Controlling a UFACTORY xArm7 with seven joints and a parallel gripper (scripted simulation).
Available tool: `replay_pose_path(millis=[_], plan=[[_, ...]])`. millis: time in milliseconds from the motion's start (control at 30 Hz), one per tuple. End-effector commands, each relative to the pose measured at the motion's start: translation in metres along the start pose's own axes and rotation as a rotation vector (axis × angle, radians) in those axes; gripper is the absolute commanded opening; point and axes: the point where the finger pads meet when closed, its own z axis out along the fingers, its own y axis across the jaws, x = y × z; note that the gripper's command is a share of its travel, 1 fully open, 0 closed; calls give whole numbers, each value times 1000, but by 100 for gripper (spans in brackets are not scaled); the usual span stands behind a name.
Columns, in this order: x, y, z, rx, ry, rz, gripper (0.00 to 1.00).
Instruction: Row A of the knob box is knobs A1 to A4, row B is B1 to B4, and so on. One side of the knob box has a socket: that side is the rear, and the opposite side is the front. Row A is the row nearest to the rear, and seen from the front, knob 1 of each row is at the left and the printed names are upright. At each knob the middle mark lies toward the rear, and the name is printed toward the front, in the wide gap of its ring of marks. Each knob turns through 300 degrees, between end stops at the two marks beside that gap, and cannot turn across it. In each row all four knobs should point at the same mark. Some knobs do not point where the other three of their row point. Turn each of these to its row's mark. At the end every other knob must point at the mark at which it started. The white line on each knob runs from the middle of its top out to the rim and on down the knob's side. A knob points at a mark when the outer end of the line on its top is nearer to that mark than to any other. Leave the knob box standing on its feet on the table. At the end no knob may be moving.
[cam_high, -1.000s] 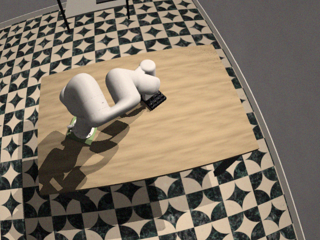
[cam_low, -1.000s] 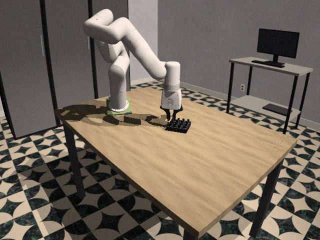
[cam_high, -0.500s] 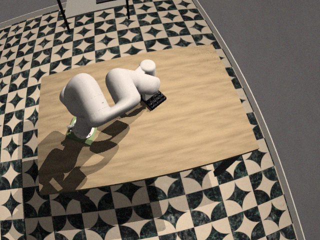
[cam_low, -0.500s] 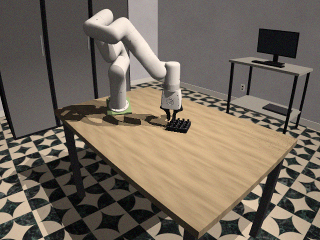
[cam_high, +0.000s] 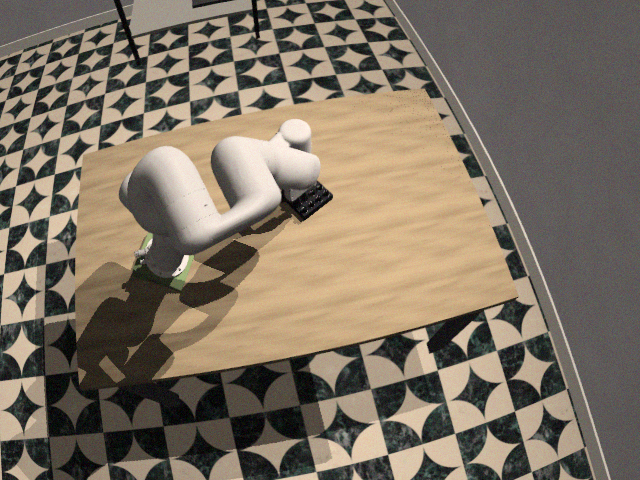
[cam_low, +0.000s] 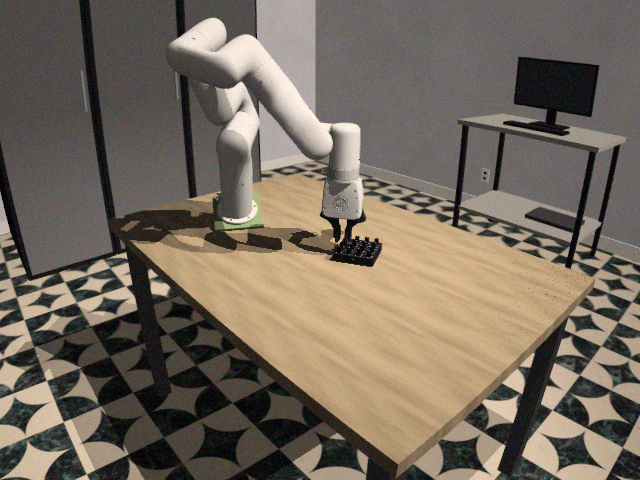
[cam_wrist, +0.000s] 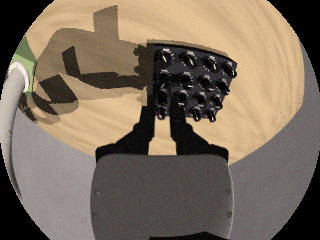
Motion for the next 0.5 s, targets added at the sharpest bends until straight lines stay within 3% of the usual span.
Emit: replay_pose_path(millis=[0,467], plan=[[0,1,-1,-3,0,0,19],[0,1,4,-3,0,0,19]])
